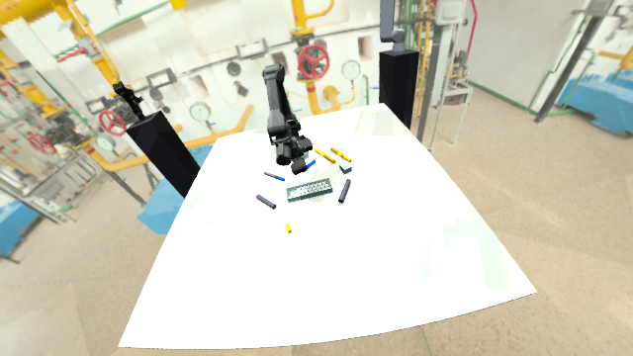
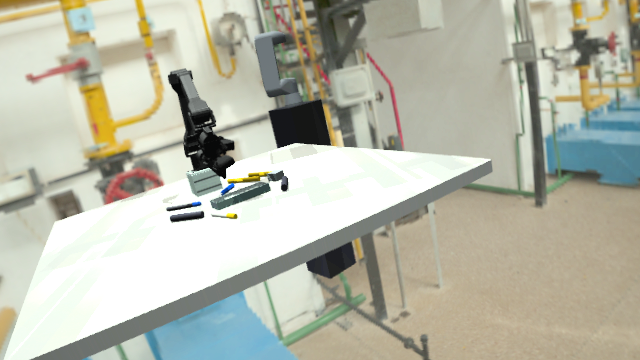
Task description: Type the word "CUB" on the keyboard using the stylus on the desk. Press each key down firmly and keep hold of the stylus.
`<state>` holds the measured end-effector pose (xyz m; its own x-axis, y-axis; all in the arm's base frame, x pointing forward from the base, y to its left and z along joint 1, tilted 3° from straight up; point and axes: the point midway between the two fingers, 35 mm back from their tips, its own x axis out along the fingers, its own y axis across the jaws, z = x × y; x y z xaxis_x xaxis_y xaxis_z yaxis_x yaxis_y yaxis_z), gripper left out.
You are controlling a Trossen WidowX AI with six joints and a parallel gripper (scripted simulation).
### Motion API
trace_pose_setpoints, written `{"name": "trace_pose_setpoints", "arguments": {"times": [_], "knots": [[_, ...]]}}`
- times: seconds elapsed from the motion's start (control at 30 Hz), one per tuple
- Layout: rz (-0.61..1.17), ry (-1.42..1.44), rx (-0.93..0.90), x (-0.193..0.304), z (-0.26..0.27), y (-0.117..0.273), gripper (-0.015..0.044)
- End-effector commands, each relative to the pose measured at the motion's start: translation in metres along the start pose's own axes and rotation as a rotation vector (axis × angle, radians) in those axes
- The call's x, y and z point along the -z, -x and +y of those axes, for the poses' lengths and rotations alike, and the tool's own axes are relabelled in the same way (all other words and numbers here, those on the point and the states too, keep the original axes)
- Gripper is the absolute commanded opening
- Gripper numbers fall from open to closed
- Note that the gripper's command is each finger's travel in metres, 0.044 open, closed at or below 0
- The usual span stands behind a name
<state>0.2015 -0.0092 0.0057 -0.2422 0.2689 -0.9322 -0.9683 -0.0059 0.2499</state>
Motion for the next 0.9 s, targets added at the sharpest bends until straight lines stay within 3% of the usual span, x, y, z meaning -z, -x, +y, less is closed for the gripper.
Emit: {"name": "trace_pose_setpoints", "arguments": {"times": [0.0,0.87], "knots": [[-0.184,0.644,-0.021,0.0024,0.0385,-0.015,0.015],[-0.184,0.647,-0.02,0.003,0.035,-0.0203,0.015]]}}
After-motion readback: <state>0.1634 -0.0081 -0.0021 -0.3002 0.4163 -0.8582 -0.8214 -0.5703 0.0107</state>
